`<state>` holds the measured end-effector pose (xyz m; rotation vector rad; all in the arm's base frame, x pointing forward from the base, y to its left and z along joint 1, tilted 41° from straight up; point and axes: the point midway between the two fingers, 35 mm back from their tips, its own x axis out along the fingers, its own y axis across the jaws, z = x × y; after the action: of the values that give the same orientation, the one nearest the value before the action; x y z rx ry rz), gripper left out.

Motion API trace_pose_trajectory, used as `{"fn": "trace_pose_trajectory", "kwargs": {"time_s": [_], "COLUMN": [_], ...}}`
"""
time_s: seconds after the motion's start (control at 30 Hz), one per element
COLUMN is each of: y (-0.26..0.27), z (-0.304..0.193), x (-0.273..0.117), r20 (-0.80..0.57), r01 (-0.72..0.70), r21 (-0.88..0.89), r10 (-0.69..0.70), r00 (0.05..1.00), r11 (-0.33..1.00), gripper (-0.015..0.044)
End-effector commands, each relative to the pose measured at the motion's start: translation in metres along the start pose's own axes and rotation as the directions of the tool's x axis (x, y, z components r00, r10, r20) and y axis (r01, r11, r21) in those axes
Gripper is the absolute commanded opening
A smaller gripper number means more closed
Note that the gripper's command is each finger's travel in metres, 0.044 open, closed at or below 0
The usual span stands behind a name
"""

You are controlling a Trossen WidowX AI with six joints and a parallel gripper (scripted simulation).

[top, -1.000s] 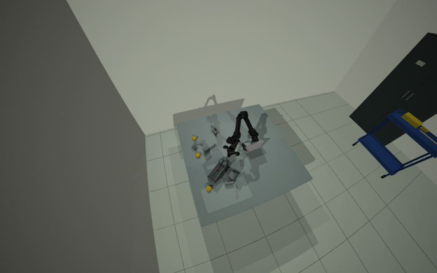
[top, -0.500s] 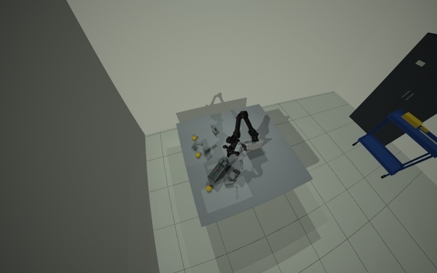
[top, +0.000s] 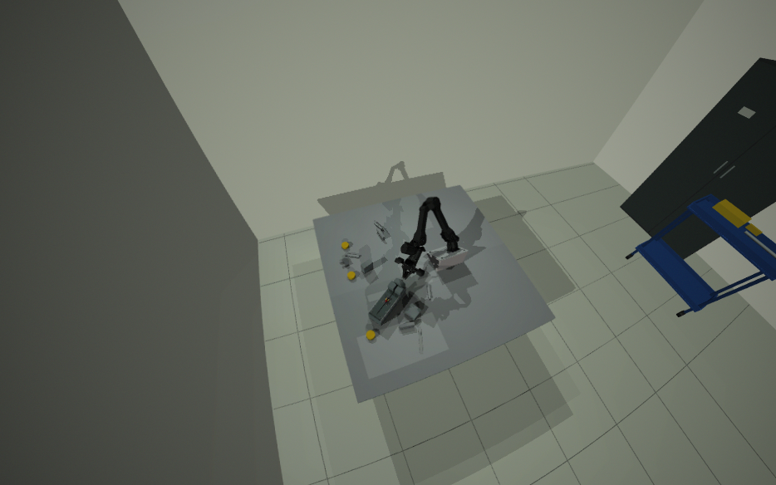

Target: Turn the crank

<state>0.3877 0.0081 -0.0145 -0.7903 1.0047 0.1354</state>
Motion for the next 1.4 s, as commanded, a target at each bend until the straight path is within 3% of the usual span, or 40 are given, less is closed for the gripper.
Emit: {"fn": "trace_pose_trajectory", "kwargs": {"time_s": [0.0, 1.37], "y": [-0.009, -0.021], "z": [0.001, -0.003], "x": [-0.001, 0.002], "r20": [0.002, 0.001], "r01": [0.022, 0.023], "r21": [0.01, 0.01], "r10": [-0.022, -0.023], "r00": [1.0, 1.0], "r11": [1.0, 1.0], "gripper": [0.0, 0.0]}}
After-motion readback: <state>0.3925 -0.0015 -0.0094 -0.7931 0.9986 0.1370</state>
